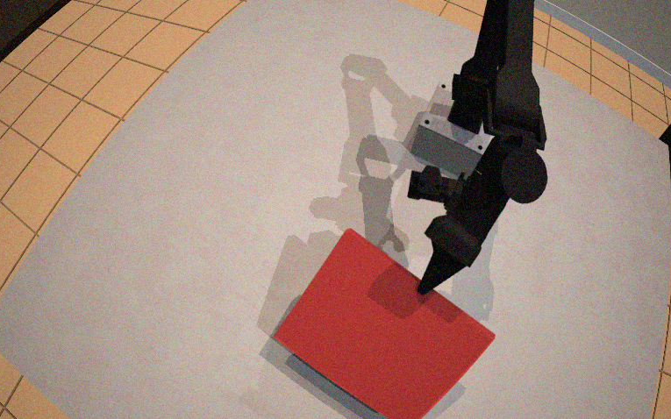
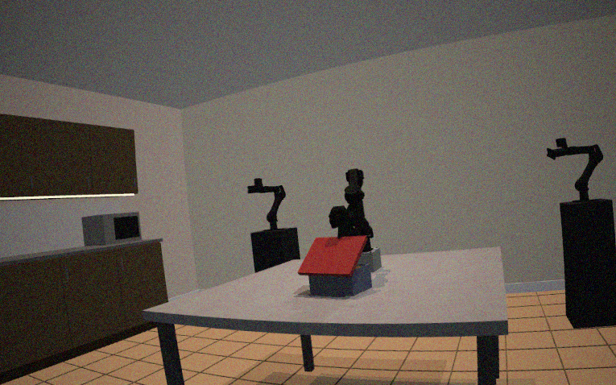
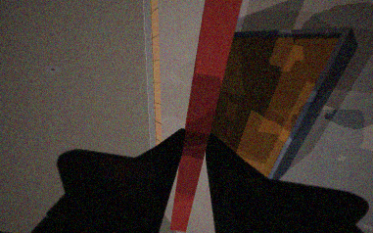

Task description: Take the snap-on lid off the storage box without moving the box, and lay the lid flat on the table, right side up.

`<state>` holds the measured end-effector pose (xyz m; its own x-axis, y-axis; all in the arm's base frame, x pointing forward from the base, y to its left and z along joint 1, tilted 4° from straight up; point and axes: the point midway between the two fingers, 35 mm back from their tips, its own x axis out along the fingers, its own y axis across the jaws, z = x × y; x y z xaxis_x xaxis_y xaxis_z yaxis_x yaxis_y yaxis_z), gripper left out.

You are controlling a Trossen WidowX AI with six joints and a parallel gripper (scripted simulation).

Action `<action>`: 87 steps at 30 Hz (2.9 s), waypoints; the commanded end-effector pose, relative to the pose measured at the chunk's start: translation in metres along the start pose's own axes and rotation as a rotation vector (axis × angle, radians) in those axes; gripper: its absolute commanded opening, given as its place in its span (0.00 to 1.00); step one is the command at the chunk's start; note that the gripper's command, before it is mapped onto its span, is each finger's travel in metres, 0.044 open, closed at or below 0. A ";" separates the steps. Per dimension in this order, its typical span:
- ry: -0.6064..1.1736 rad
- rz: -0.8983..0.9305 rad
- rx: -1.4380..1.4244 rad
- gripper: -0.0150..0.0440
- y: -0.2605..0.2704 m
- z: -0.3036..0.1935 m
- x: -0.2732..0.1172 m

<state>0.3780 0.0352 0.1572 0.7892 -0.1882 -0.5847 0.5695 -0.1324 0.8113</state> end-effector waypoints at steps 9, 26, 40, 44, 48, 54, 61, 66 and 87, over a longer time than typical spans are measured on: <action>0.005 0.010 0.002 0.25 0.015 -0.001 -0.011; 0.005 0.010 0.002 0.25 0.032 -0.001 -0.026; 0.004 0.010 0.000 0.25 0.028 0.018 -0.027; 0.003 0.010 0.000 0.25 0.027 0.026 -0.027; 0.003 0.010 -0.001 0.25 0.027 0.034 -0.028; 0.002 0.010 -0.002 0.25 0.026 0.046 -0.029; 0.001 0.010 -0.003 0.25 0.025 0.060 -0.030; 0.001 0.010 -0.004 0.25 0.024 0.070 -0.031; -0.002 0.010 -0.007 0.25 0.021 0.112 -0.034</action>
<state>0.3387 -0.0661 0.1924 0.7886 -0.1933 -0.5837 0.5695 -0.1282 0.8119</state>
